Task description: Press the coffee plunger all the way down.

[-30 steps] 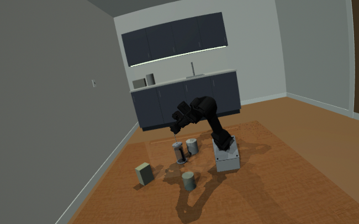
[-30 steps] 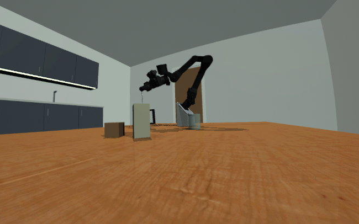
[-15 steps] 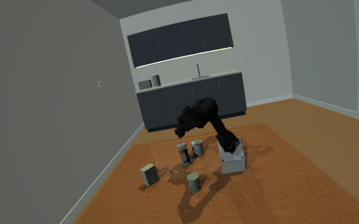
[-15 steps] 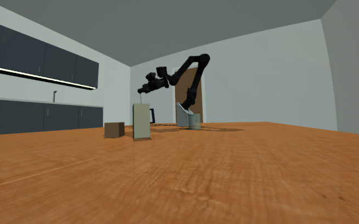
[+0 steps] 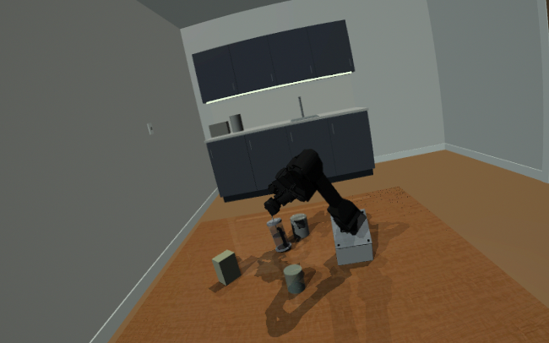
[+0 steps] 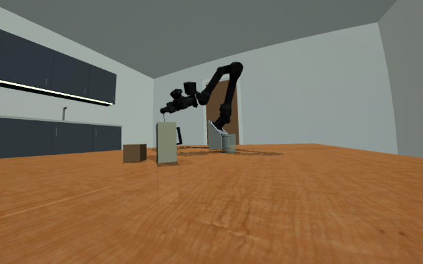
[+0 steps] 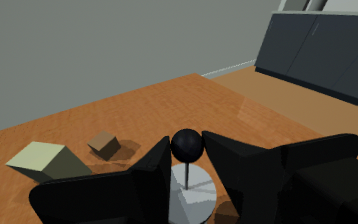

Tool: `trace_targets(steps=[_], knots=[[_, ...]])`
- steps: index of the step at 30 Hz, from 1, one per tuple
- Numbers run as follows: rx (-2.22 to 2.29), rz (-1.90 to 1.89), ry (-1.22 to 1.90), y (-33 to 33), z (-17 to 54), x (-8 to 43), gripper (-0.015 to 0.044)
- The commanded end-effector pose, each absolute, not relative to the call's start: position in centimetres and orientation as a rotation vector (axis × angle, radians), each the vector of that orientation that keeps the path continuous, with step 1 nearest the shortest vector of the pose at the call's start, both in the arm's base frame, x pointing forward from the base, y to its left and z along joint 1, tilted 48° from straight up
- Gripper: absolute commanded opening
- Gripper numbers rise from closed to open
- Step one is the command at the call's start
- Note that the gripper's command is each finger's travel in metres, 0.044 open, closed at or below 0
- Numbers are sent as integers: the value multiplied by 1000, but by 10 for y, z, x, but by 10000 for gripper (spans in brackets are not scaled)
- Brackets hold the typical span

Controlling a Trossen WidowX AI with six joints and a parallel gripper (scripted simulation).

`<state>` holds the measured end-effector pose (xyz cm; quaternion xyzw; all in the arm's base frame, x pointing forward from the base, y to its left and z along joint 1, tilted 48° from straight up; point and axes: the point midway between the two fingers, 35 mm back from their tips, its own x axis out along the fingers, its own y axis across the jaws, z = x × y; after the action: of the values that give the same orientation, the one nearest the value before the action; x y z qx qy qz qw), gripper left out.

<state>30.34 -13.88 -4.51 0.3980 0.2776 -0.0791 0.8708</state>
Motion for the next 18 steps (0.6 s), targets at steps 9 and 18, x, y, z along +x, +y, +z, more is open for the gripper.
trace_targets(steps=[9, 18], knots=[[889, -137, 664, -106, -74, 302, 116], [889, -137, 664, -109, -76, 307, 116]])
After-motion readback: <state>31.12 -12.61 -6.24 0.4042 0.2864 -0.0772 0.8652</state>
